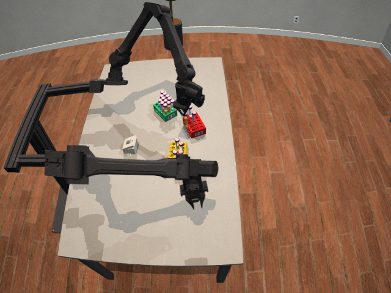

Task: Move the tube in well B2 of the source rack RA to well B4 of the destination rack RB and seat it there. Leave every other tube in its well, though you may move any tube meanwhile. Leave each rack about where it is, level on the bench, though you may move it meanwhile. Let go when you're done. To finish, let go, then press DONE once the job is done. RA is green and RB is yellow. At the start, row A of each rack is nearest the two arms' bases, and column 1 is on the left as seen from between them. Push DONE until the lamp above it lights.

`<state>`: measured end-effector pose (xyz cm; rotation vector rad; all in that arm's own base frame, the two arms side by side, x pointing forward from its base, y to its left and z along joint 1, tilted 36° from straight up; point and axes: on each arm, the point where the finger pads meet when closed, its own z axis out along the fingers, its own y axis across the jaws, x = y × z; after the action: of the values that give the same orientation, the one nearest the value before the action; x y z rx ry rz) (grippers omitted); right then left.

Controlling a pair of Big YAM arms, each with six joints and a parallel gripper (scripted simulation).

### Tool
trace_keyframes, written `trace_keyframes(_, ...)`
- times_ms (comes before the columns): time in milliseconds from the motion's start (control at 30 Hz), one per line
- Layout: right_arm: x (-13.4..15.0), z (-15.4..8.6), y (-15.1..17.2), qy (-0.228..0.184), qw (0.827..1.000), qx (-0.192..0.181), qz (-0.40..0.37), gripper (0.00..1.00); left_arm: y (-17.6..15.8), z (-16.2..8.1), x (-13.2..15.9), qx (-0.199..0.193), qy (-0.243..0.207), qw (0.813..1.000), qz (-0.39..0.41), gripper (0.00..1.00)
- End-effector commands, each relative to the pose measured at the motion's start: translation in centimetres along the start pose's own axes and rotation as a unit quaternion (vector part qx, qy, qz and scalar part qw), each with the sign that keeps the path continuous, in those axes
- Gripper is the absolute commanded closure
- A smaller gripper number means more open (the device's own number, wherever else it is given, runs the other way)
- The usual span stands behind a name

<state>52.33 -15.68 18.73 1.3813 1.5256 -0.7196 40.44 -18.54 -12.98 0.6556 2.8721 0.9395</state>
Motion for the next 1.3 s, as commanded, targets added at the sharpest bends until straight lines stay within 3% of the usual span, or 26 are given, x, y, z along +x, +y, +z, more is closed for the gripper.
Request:
trace_keyframes(0,-0.9,-0.5,0.9,-0.003,1.000,-0.008,0.012,0.70,0.7,0.5,-1.4,-0.001,0.007,1.000,0.001,1.00)
trace_keyframes(1267,-0.9,-0.5,0.9,-0.003,1.000,-0.008,0.012,0.70,4.7,0.9,-5.6,-0.001,0.007,1.000,0.001,1.00)
